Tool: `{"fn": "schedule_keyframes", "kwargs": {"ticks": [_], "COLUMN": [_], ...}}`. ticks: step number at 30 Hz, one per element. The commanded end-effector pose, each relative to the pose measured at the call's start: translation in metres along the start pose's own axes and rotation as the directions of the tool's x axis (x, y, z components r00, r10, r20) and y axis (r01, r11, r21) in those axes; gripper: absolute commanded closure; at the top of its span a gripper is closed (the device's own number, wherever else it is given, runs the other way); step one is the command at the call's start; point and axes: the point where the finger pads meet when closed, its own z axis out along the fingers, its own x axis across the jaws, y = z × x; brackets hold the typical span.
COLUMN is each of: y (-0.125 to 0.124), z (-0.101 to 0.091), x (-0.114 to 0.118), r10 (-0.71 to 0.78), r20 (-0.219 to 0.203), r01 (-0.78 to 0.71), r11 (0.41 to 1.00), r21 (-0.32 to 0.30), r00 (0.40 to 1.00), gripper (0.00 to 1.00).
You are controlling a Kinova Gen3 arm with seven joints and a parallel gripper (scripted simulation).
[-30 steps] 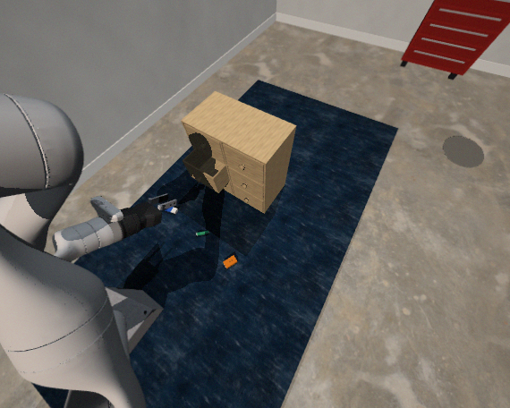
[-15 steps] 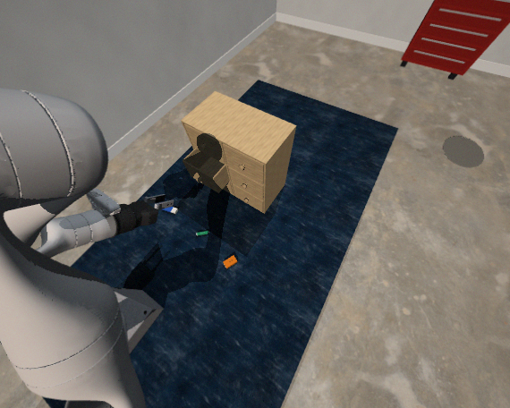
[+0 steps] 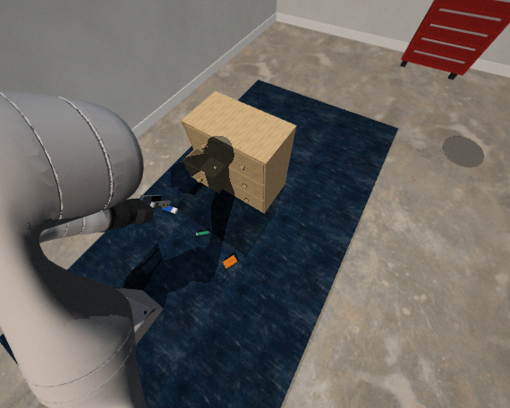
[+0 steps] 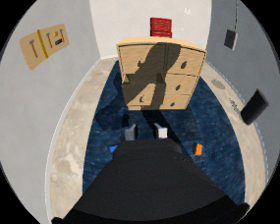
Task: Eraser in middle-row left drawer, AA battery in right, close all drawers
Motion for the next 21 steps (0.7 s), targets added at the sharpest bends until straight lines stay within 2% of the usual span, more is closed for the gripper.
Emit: {"fn": "schedule_keyframes", "kwargs": {"ticks": [1,6,8,21], "y": [-0.007,-0.008,-0.008,-0.008], "z": [-0.004,-0.010,-0.010,-0.026], "x": [0.001,0.002,0.002,0.002], "r10": [0.028,0.028,0.028,0.028], "r20": [0.004,0.004,0.004,0.004], "r01": [-0.027,-0.027,-0.027,-0.026], "r11": [0.999,0.996,0.996,0.969], "r21": [-0.027,-0.088,-0.088,-0.248], "r00": [1.000,1.000,1.000,1.000], "gripper": [0.33,0.33,0.33,0.33]}}
